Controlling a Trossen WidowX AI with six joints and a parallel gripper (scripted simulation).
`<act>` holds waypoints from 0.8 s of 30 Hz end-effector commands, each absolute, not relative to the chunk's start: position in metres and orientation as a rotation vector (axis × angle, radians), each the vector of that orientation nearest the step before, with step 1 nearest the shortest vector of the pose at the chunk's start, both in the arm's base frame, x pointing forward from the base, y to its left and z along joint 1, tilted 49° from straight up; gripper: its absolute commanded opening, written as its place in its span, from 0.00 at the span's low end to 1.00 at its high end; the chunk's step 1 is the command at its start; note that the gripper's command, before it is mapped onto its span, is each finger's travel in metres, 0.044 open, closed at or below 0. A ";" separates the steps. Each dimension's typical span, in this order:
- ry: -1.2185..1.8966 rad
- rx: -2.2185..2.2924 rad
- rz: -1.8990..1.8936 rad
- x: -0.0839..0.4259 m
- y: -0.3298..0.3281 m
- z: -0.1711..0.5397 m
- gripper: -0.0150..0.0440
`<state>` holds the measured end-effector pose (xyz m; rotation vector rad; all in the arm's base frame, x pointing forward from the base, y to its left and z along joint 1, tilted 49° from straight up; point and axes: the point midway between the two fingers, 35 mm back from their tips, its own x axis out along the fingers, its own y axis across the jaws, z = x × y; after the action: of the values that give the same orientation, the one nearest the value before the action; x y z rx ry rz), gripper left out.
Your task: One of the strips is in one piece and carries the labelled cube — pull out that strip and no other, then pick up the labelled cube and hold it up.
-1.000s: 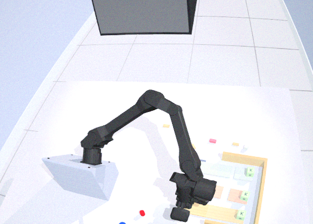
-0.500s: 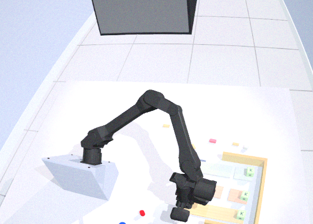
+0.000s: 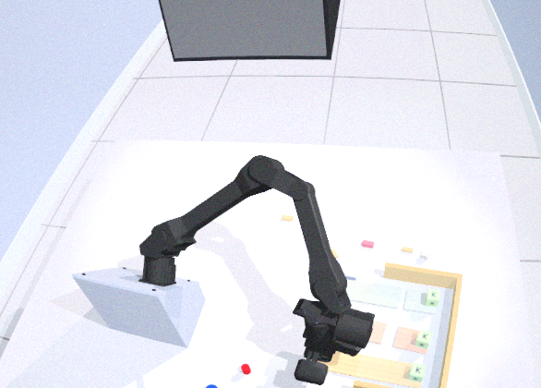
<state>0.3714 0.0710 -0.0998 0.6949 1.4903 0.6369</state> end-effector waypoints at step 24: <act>1.495 0.696 0.640 0.336 0.075 -0.102 0.25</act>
<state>0.3485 0.0712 -0.0988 0.6962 1.4761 0.6335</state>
